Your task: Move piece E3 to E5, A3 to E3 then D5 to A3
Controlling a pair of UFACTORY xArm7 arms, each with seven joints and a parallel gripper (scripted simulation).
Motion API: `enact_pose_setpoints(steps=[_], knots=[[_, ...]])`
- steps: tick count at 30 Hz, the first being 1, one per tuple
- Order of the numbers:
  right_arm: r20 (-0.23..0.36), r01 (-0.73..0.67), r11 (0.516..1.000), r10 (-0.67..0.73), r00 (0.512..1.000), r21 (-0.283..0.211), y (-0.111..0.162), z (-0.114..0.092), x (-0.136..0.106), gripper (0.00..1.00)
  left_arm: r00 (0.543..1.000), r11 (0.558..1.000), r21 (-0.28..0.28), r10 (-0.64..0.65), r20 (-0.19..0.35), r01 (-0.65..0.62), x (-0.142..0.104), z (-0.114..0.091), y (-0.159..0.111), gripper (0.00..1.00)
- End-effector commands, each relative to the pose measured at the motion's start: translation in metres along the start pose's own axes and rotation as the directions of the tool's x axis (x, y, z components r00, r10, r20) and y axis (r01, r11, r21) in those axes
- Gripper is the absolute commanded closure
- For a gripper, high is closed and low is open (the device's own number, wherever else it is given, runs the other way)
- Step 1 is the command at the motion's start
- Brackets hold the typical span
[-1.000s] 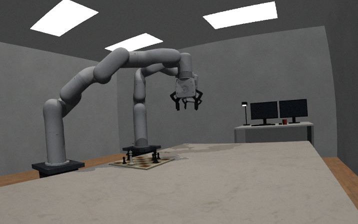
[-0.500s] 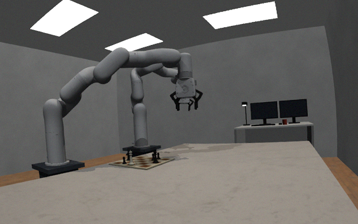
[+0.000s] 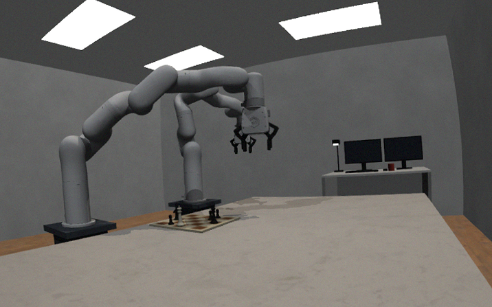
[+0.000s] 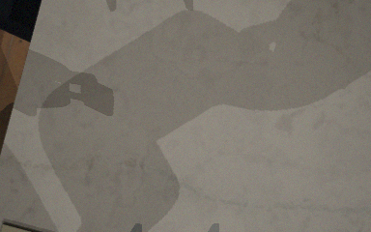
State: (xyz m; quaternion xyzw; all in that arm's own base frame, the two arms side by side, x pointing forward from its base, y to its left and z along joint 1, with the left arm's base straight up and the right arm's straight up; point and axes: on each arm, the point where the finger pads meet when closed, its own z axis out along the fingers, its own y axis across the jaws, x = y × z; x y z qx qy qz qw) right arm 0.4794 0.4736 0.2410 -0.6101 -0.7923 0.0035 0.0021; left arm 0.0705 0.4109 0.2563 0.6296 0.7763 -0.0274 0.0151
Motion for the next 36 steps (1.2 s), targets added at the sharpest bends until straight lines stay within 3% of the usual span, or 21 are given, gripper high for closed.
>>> enact_pose_setpoints(steps=[1, 12, 36], knots=[[-0.003, 0.0, 1.0, 0.0, 1.0, -0.005, 0.001, -0.003, 0.0, 0.0, 0.998, 0.999, -0.013, 0.052, -0.019, -0.053, 0.004, 0.0, -0.019, 0.0], [-0.003, 0.0, 1.0, 0.0, 1.0, -0.005, 0.001, -0.003, 0.0, 0.0, 0.99, 0.991, -0.015, 0.134, -0.043, -0.135, 0.005, 0.004, -0.05, 0.0], [-0.003, 0.0, 1.0, 0.0, 1.0, -0.005, 0.001, -0.003, 0.0, 0.0, 0.979, 0.981, -0.012, 0.195, -0.061, -0.196, 0.005, 0.008, -0.073, 0.0]])
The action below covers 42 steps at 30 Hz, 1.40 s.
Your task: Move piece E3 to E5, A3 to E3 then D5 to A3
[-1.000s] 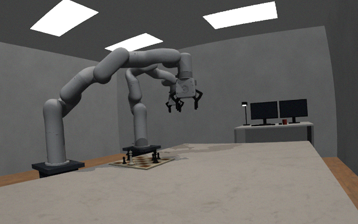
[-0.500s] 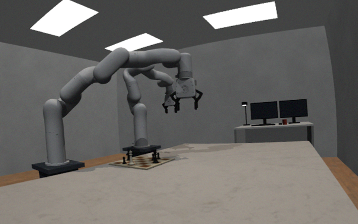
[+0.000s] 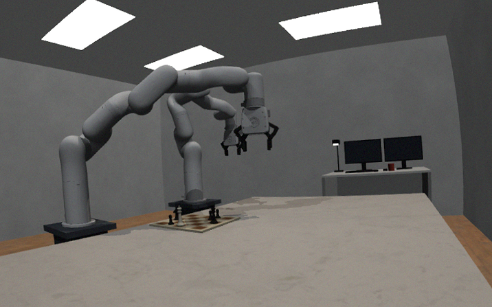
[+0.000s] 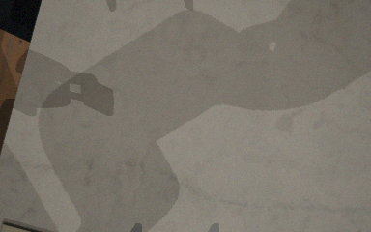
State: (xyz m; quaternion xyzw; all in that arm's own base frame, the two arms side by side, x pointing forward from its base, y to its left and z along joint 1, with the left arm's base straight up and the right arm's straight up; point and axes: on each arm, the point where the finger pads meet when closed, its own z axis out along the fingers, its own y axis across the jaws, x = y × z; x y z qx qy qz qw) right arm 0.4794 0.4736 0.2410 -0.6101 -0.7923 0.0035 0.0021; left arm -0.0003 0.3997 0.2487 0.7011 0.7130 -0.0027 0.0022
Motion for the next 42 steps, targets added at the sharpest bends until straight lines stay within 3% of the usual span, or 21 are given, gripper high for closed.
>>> enact_pose_setpoints(steps=[1, 16, 20, 27, 29, 30, 42], knots=[[-0.003, 0.0, 1.0, 0.0, 1.0, -0.005, 0.001, -0.003, 0.0, 0.0, 1.0, 1.0, -0.001, 0.006, -0.006, -0.006, 0.001, -0.001, -0.002, 0.0], [-0.004, 0.005, 1.0, -0.005, 1.0, 0.005, 0.002, 0.0, -0.006, 0.0, 1.0, 1.0, -0.001, 0.008, -0.007, -0.008, 0.0, -0.001, -0.003, 0.0], [-0.017, 0.03, 0.998, -0.029, 0.999, 0.058, 0.008, 0.015, -0.042, 0.0, 1.0, 1.0, -0.001, 0.008, -0.007, -0.008, 0.0, -0.001, -0.003, 0.0], [-0.046, 0.053, 0.992, -0.048, 0.998, 0.114, 0.012, 0.032, -0.085, 0.0, 1.0, 1.0, -0.001, 0.008, -0.007, -0.008, 0.0, -0.001, -0.003, 0.0], [-0.046, 0.053, 0.992, -0.048, 0.998, 0.114, 0.012, 0.032, -0.085, 0.0, 1.0, 1.0, -0.001, 0.008, -0.007, -0.008, 0.0, -0.001, -0.003, 0.0], [-0.062, 0.062, 0.989, -0.054, 0.997, 0.138, 0.012, 0.04, -0.104, 0.0, 1.0, 1.0, -0.001, 0.008, -0.007, -0.008, 0.0, -0.001, -0.003, 0.0], [-0.148, 0.088, 0.973, -0.056, 0.987, 0.212, 0.006, 0.067, -0.179, 0.0, 1.0, 1.0, -0.001, 0.008, -0.007, -0.008, 0.0, -0.001, -0.003, 0.0]])
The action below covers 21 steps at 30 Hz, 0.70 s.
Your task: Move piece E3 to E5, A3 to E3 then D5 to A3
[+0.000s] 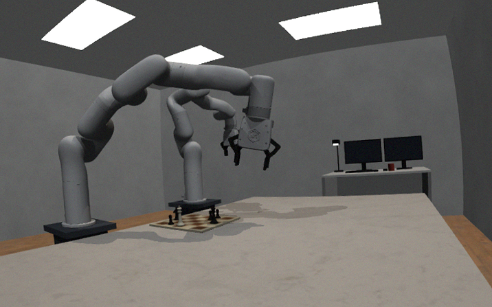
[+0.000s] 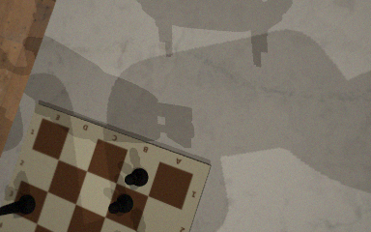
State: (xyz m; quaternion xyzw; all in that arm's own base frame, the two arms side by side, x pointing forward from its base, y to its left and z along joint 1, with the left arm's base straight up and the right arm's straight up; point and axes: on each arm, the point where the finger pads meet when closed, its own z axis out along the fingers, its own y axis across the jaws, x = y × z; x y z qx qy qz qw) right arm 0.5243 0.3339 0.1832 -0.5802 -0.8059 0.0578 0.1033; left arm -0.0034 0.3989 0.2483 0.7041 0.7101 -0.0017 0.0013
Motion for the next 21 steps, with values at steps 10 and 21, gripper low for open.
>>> enact_pose_setpoints(steps=[10, 21], knots=[[-0.139, 0.021, 0.999, -0.014, 0.99, 0.049, -0.017, 0.023, -0.094, 0.0, 1.0, 1.0, -0.001, 0.0, -0.004, 0.0, 0.001, -0.002, 0.0, 0.0], [-0.243, 0.02, 0.998, -0.004, 0.97, 0.063, -0.038, 0.04, -0.152, 0.0, 1.0, 1.0, -0.001, 0.0, -0.004, 0.0, 0.001, -0.002, 0.0, 0.0]])
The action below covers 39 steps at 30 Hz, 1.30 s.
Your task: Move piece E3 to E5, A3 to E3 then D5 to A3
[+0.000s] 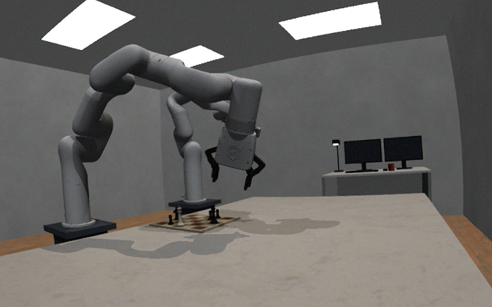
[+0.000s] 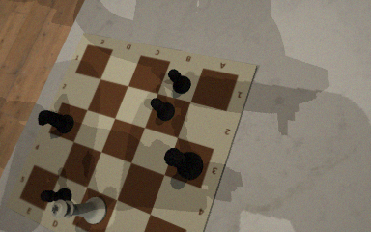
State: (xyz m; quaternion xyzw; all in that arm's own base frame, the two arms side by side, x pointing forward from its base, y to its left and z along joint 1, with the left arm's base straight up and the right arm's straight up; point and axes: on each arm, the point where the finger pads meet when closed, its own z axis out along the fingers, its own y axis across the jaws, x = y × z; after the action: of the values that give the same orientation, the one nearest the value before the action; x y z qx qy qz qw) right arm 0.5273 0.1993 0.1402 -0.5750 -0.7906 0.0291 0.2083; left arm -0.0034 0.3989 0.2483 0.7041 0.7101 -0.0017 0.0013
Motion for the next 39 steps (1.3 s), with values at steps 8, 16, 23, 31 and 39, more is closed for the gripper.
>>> enact_pose_setpoints(steps=[8, 16, 23, 31, 39], knots=[[-0.163, -0.006, 0.999, 0.001, 0.987, -0.032, -0.036, 0.008, -0.078, 0.0, 1.0, 1.0, -0.001, 0.0, -0.004, 0.0, 0.001, -0.002, 0.0, 0.0], [-0.257, -0.025, 0.997, 0.007, 0.966, -0.067, -0.061, 0.016, -0.117, 0.0, 1.0, 1.0, -0.001, 0.0, -0.004, 0.0, 0.001, -0.002, 0.0, 0.0], [-0.354, -0.059, 0.99, 0.01, 0.935, -0.126, -0.093, 0.025, -0.155, 0.0, 1.0, 1.0, -0.001, 0.0, -0.004, 0.0, 0.001, -0.002, 0.0, 0.0], [-0.452, -0.117, 0.97, 0.007, 0.892, -0.215, -0.131, 0.037, -0.192, 0.0, 1.0, 1.0, -0.001, 0.0, -0.004, 0.0, 0.001, -0.002, 0.0, 0.0], [-0.527, -0.192, 0.93, -0.002, 0.85, -0.312, -0.169, 0.051, -0.219, 0.0, 1.0, 1.0, -0.001, 0.0, -0.004, 0.0, 0.001, -0.002, 0.0, 0.0]])
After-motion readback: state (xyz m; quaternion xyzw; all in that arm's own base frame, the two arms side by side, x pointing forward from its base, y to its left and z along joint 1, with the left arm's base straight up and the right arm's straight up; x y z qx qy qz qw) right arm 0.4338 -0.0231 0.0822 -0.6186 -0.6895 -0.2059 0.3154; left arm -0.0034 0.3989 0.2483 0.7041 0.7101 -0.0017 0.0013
